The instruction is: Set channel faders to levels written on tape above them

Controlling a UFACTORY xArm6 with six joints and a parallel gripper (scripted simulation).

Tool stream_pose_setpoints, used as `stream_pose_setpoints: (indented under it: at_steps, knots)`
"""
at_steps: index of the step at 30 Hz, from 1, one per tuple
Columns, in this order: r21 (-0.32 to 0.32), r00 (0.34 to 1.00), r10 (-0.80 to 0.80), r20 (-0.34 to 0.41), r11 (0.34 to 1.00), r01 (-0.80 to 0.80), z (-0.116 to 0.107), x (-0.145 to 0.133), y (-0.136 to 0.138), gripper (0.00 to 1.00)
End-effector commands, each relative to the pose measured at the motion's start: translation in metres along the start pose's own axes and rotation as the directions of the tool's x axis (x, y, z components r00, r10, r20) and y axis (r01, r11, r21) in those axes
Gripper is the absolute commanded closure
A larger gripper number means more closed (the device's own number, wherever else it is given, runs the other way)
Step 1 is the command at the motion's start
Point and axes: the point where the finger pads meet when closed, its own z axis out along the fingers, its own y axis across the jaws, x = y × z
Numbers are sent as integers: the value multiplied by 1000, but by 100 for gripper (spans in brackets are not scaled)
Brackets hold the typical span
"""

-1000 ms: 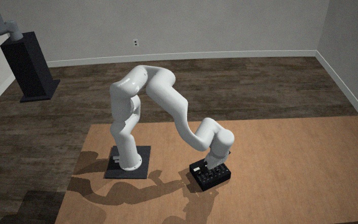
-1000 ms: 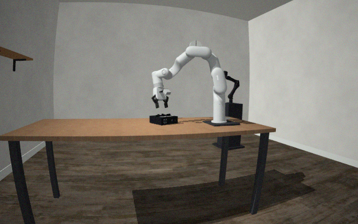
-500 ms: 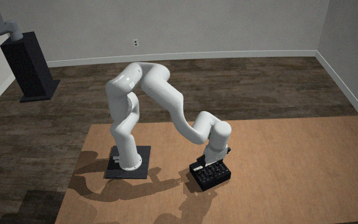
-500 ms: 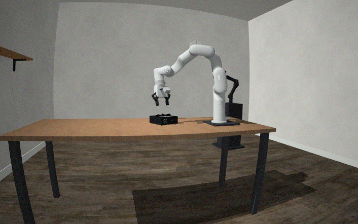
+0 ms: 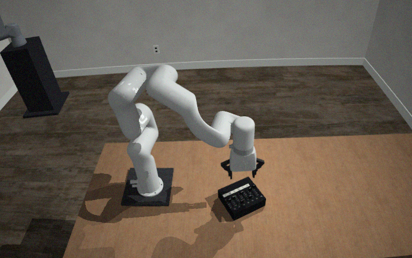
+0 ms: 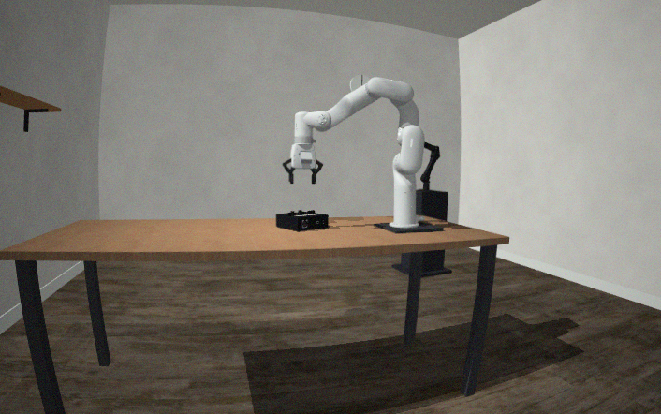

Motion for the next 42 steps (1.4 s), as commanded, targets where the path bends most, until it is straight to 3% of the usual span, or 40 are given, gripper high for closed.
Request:
stream_pose_setpoints:
  at_steps: [1, 6, 10, 12, 15, 22, 42]
  knots:
    - [-4, 999, 31, 42, 1000, -31, -3, 0, 1, 0]
    - [10, 1000, -3, 28, 1000, 3, 0, -4, 4, 0]
    - [53, 987, -151, -46, 987, 153, 16, -24, 16, 0]
    - [53, 987, -151, -46, 987, 153, 16, -24, 16, 0]
    - [60, 946, -294, -135, 951, 304, 35, -45, 27, 0]
    - [22, 865, -444, -235, 887, 461, 60, -68, 37, 0]
    - [16, 855, -458, -244, 880, 475, 62, -70, 38, 0]
